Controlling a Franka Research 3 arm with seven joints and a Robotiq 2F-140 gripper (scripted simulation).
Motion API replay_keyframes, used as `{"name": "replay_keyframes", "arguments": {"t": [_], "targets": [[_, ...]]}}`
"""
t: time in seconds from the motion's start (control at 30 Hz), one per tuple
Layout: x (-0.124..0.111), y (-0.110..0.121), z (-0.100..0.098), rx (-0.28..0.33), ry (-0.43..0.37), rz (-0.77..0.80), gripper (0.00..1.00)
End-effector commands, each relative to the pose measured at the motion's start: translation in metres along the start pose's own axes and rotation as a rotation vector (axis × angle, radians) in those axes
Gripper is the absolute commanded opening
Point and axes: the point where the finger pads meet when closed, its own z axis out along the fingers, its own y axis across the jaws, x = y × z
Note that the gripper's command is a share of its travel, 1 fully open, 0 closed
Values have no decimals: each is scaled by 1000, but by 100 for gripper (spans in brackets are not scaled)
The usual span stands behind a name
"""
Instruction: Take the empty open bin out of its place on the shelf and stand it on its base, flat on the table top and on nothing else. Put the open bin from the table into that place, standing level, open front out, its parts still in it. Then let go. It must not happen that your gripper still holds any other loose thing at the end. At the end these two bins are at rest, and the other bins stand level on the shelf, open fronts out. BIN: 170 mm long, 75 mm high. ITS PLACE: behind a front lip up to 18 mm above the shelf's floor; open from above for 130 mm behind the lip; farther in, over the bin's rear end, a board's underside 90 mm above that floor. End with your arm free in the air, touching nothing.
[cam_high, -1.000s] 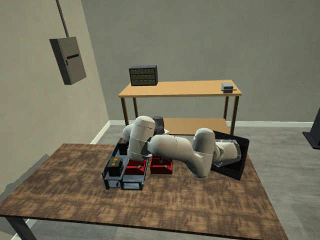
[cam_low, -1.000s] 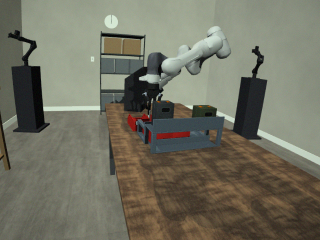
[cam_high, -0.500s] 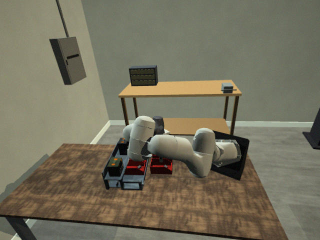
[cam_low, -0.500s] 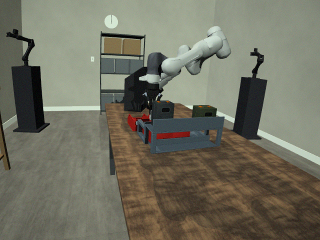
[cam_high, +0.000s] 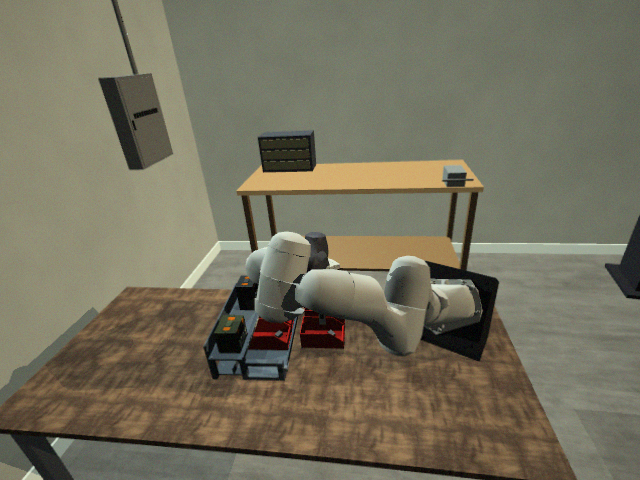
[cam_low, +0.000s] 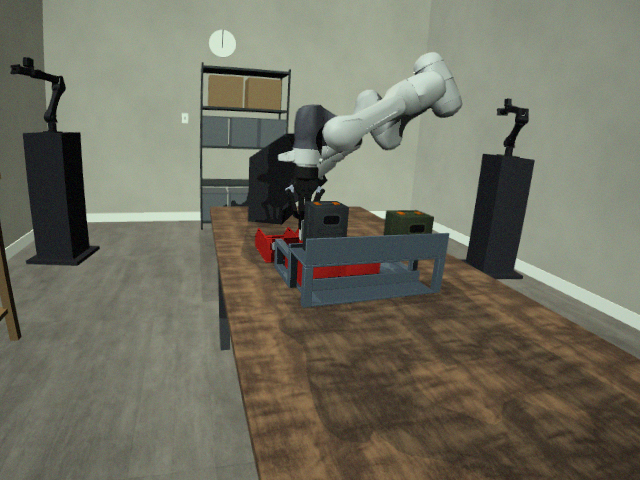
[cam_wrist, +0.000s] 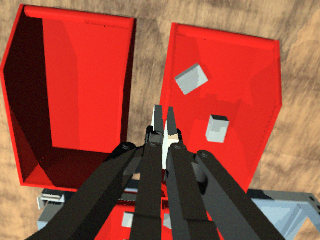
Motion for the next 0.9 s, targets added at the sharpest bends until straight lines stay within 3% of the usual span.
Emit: {"name": "replay_keyframes", "arguments": {"t": [0.0, 0.3, 0.87], "targets": [[0, 0, 1, 1, 0, -4, 0], [0, 0, -1, 1, 0, -4, 0], [0, 0, -35, 1, 0, -4, 0]]}}
